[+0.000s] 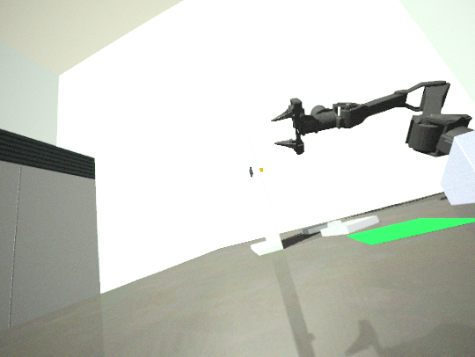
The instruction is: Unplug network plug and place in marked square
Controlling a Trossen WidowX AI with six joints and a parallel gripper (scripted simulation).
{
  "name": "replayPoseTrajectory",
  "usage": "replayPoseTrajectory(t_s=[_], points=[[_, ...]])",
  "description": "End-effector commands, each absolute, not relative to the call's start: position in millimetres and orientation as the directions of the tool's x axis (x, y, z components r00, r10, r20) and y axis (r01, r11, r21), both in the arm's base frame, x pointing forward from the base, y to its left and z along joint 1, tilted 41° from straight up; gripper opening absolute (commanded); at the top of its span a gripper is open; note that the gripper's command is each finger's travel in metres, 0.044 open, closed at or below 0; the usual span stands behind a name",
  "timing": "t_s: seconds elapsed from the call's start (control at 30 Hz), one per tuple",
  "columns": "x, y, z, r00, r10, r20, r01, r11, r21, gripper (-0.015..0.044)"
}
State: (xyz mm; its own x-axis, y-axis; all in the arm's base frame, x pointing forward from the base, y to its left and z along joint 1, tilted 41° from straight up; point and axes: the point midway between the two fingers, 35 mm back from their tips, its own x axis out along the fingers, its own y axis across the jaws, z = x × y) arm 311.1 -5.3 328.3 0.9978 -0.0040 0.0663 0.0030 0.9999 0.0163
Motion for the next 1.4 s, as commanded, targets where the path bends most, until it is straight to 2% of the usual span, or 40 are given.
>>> replayPoseTrajectory(t_s=[0.0,0.27,0.3,0.73,1.1,1.37], points=[[311.3,-5.6,327.5,0.998,-0.003,0.064,0.002,1.0,0.019,0.0374],[313.7,-18.5,292.0,0.997,0.049,-0.059,-0.041,0.989,0.14,0.0164],[313.5,-20.3,287.3,0.996,0.057,-0.075,-0.044,0.986,0.16,0.0156],[300.0,-42.1,232.5,0.956,0.153,-0.249,-0.025,0.892,0.452,0.0156],[277.9,-53.4,194.1,0.908,0.268,-0.323,0.053,0.691,0.721,0.0156],[274.4,-54.5,190.1,0.902,0.284,-0.325,0.066,0.654,0.754,0.0156]])
